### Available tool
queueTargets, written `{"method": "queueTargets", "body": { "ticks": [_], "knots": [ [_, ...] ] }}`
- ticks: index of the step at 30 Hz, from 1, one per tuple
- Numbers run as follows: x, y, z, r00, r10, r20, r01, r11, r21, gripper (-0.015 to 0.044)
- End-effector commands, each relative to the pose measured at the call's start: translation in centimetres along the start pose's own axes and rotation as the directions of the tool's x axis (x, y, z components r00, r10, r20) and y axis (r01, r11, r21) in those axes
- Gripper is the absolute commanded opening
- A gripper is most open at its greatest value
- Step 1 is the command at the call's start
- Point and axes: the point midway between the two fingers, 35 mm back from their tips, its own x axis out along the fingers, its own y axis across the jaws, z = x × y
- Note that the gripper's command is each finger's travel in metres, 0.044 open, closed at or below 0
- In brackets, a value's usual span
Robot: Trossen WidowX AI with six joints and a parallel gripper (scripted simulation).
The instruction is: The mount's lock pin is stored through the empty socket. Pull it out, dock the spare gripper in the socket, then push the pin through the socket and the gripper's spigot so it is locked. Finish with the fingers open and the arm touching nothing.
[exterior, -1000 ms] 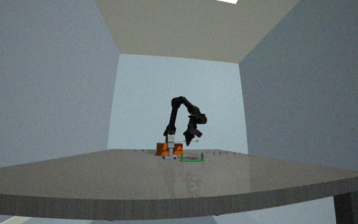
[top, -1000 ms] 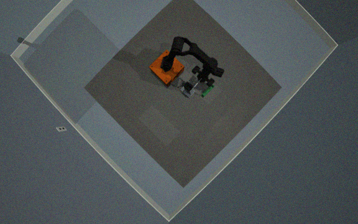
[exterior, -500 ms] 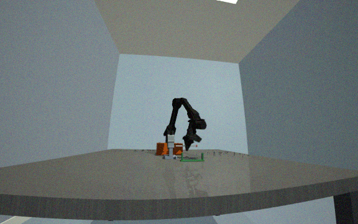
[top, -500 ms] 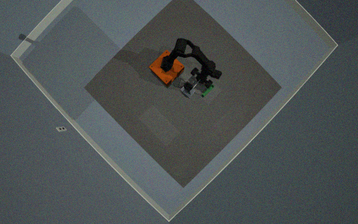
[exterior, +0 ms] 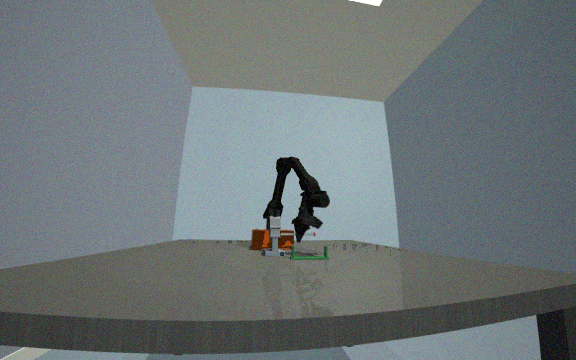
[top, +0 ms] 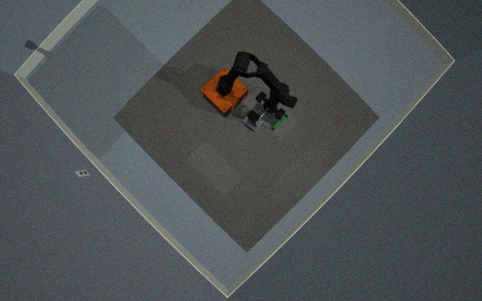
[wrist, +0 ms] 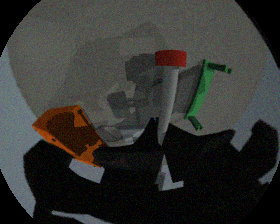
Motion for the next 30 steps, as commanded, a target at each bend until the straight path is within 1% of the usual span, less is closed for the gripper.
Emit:
{"method": "queueTargets", "body": {
  "ticks": [1,30],
  "knots": [
    [0.1,0.1,-0.3,1.0,0.0,-0.001,0.0,1.0,-0.002,0.0],
    [0.5,0.1,-1.9,1.0,0.001,0.0,-0.001,1.0,-0.002,0.0]
  ]
}}
